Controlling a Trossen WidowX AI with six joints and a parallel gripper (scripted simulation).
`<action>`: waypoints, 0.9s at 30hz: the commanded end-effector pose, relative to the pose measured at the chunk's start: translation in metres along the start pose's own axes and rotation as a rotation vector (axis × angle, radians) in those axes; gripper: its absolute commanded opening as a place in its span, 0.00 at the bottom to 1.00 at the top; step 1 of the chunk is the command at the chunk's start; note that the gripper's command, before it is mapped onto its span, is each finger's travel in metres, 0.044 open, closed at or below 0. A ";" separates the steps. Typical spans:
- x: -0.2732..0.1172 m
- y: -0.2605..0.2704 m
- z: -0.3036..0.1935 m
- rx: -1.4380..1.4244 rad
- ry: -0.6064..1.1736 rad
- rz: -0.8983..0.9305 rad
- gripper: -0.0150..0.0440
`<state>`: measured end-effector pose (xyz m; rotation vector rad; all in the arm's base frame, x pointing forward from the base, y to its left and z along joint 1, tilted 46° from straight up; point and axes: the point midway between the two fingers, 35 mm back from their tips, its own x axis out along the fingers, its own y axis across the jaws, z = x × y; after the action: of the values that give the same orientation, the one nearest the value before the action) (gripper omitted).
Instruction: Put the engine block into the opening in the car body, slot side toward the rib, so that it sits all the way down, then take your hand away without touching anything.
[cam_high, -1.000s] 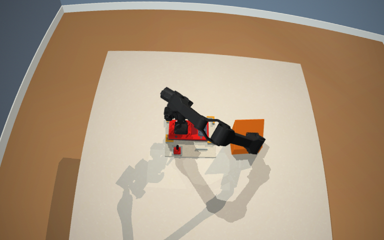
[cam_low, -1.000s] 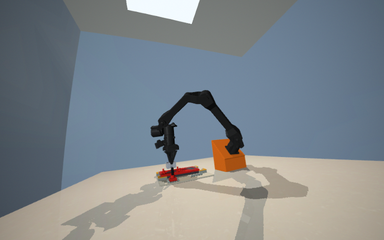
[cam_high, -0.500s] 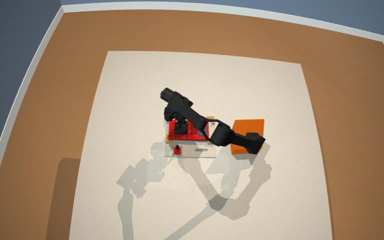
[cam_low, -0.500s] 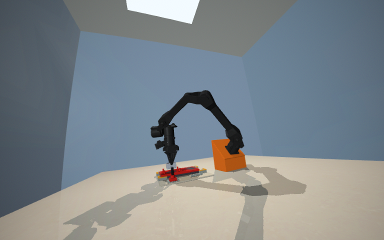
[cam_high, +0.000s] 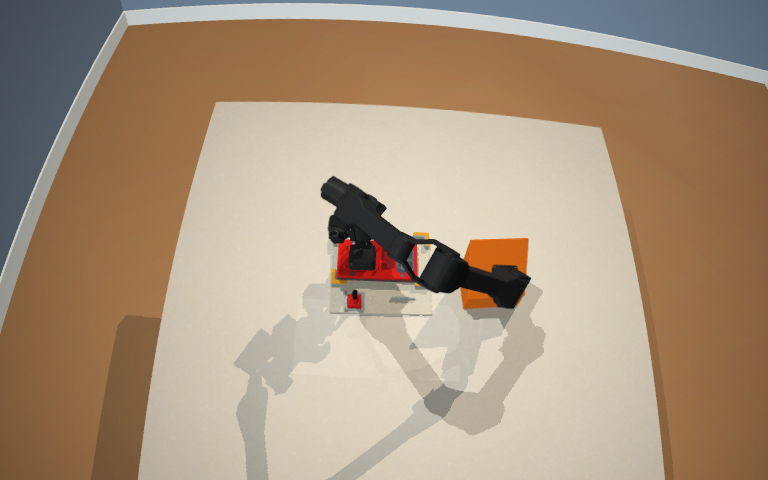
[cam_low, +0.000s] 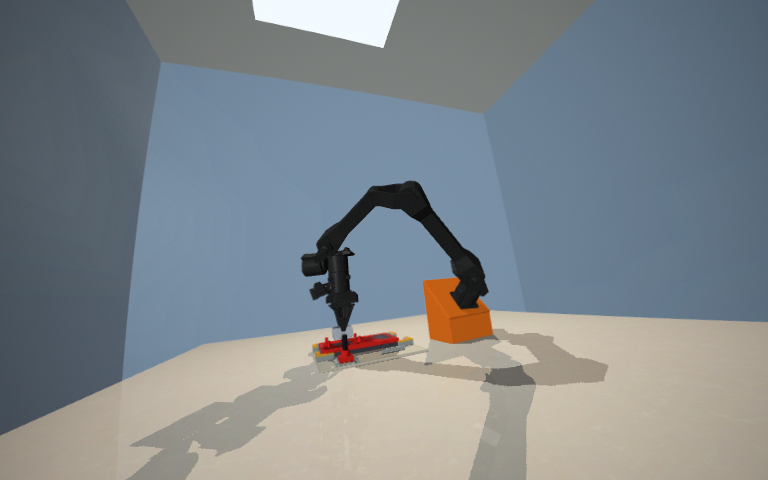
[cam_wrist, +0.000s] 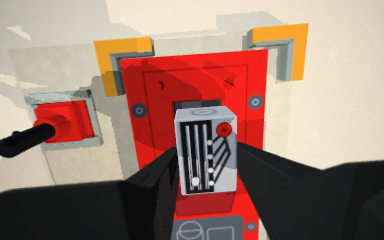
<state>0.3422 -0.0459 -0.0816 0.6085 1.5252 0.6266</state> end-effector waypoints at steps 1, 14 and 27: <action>0.002 0.001 0.000 0.004 0.000 0.002 0.52; 0.004 0.001 0.000 0.004 0.000 0.003 0.52; 0.007 0.001 0.000 0.004 0.000 0.003 0.52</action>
<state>0.3419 -0.0418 -0.0856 0.6086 1.5251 0.6268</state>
